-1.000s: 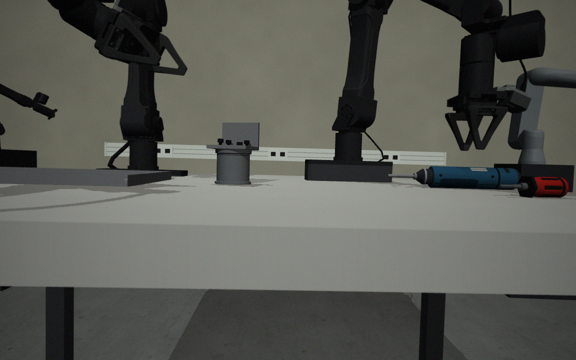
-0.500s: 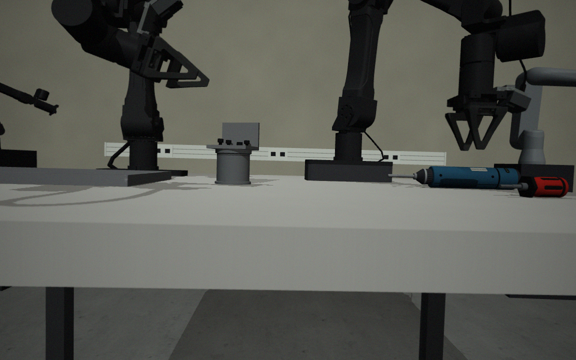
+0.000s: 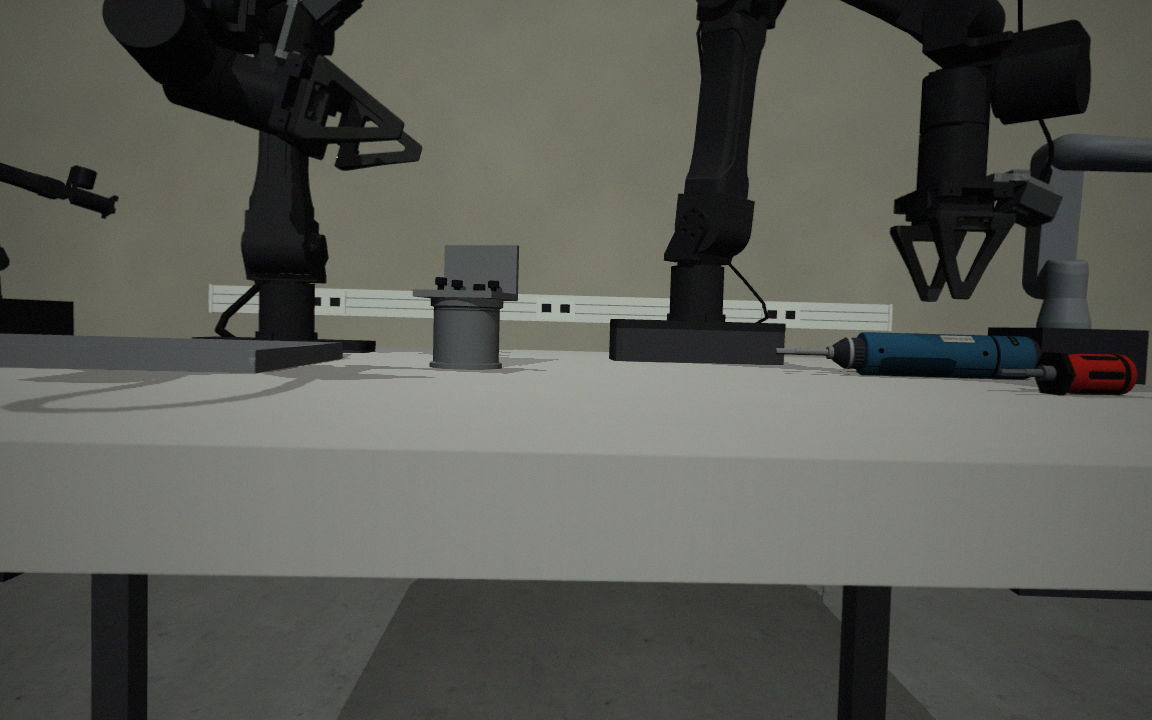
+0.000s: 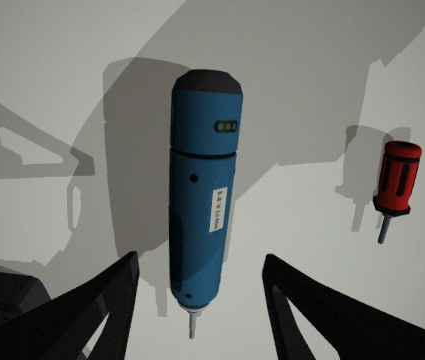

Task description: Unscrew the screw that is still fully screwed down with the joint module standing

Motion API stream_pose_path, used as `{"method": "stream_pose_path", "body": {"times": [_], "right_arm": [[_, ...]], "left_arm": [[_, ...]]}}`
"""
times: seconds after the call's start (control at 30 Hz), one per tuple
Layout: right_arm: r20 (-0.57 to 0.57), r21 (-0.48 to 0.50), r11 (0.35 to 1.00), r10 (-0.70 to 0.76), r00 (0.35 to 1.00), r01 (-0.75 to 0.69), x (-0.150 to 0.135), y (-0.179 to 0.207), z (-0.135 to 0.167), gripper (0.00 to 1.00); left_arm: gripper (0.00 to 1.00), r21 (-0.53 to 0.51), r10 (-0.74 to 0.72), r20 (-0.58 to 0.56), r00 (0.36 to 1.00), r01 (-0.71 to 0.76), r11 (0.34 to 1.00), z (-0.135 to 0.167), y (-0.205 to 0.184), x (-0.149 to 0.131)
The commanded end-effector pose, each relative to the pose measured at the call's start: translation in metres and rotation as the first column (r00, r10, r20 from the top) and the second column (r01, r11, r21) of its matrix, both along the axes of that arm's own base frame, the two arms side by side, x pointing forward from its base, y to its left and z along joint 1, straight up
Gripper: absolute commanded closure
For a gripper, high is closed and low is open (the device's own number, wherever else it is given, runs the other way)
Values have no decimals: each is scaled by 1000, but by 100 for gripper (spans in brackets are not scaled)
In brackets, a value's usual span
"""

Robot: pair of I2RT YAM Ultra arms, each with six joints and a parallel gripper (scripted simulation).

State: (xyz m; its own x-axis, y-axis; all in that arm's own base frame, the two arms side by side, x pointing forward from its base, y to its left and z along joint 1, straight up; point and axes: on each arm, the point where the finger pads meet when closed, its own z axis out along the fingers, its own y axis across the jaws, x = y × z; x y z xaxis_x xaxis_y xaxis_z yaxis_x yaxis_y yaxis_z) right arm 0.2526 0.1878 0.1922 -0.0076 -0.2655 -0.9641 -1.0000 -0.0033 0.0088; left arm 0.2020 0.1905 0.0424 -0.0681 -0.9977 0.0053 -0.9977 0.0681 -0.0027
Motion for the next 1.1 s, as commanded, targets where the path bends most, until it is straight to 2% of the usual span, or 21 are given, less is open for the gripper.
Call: {"method": "stream_pose_path", "body": {"times": [0.0,0.13,0.23,0.4,0.53,0.6,0.7,0.77,1.07], "right_arm": [[35,40,999,3,999,-5,6,-2,16,14],[46,41,999,8,999,-10,4,-1,19,14],[12,39,999,9,1000,-9,0,-1,-4,14],[33,40,999,6,999,-8,-1,-1,-11,14],[2,39,999,4,1000,-4,0,-1,-26,14],[77,42,999,4,997,-7,6,-1,-7,14],[80,42,999,4,997,-7,7,-1,-6,14],[3,39,999,4,1000,-4,0,-1,-30,14],[-3,39,999,3,1000,-3,-1,-1,-53,14]], "left_arm": [[35,-1,-7,3,1000,7,1000,4,-8,-2],[35,-1,-7,3,1000,7,1000,4,-8,-2],[35,-1,-7,3,1000,7,1000,4,-8,-2],[35,-1,-7,3,1000,7,1000,4,-8,-2],[35,-1,-7,3,1000,7,1000,4,-8,-2],[35,-1,-7,3,1000,7,1000,4,-8,-2],[35,-1,-7,3,1000,7,1000,4,-8,-2],[35,-1,-7,3,1000,7,1000,4,-8,-2],[35,-1,-7,3,1000,7,1000,4,-8,-2]]}}
